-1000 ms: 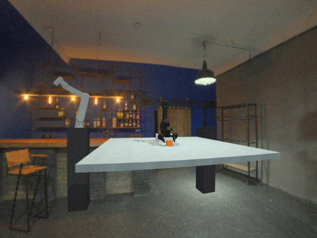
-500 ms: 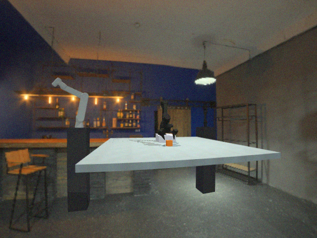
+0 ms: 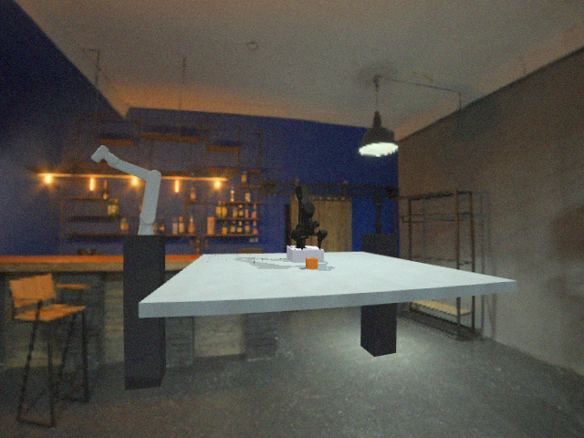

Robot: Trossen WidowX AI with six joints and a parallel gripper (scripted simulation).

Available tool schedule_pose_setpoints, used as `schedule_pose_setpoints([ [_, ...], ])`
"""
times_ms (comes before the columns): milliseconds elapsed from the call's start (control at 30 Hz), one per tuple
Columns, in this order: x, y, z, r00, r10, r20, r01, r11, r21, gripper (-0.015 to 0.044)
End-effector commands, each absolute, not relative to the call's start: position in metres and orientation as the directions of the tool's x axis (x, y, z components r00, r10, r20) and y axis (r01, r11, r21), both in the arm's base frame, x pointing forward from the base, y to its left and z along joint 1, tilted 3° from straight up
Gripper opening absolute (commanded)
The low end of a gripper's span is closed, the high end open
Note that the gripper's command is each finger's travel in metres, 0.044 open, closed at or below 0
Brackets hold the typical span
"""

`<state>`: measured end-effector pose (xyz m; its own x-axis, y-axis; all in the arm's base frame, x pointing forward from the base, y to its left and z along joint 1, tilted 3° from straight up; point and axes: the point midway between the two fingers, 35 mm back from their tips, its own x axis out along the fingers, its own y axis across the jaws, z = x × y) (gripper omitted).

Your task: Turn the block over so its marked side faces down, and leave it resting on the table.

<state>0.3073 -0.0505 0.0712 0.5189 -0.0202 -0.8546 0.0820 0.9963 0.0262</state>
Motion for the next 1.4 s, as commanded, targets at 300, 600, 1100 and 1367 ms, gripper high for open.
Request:
schedule_pose_setpoints([
  [300, 0.337, -0.056, 0.098, 0.138, 0.006, -0.99, 0.082, 0.996, 0.017, 0.044],
  [600, 0.339, -0.056, 0.098, 0.087, 0.009, -0.996, 0.081, 0.997, 0.016, 0.044],
  [1100, 0.343, -0.054, 0.051, 0.087, 0.009, -0.996, 0.081, 0.997, 0.016, 0.044],
  [1367, 0.344, -0.054, 0.041, 0.087, 0.009, -0.996, 0.081, 0.997, 0.016, 0.044],
])
